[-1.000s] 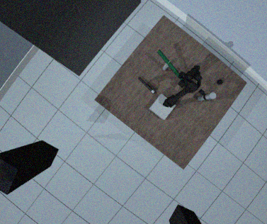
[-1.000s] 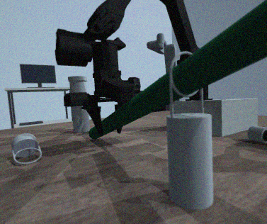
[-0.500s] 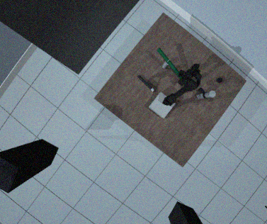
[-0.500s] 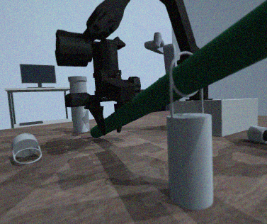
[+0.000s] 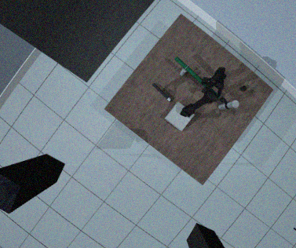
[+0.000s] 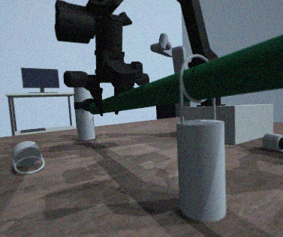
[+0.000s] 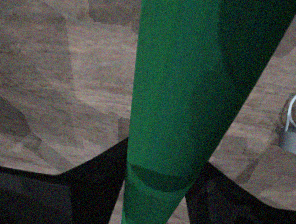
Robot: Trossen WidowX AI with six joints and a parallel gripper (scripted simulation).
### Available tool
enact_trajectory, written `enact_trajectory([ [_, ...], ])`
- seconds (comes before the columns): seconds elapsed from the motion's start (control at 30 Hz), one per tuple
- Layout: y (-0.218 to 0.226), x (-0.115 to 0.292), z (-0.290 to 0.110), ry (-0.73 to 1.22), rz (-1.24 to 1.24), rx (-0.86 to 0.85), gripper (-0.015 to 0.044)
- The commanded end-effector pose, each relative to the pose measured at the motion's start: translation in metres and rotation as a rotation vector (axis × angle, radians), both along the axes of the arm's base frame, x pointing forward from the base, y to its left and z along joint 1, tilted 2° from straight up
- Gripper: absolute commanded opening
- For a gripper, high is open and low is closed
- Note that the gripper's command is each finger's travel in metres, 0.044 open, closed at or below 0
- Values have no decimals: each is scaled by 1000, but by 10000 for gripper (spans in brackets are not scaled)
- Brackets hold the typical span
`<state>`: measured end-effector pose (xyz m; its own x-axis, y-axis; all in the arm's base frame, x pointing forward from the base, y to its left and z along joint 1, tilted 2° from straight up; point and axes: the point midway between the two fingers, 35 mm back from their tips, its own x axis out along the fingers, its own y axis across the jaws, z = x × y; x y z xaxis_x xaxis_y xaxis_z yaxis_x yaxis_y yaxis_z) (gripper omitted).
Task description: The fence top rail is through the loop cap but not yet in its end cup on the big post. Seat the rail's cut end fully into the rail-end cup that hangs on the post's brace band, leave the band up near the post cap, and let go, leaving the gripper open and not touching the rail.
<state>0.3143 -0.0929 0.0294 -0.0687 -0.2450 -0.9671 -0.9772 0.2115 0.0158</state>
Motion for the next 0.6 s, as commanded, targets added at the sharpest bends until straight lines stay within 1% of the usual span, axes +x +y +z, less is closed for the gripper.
enact_trajectory([
  [0.0, -4, 2, 10, -12, 3, -27, 0],
  [0.57, -1, 0, 4, 2, 0, -11, 0],
])
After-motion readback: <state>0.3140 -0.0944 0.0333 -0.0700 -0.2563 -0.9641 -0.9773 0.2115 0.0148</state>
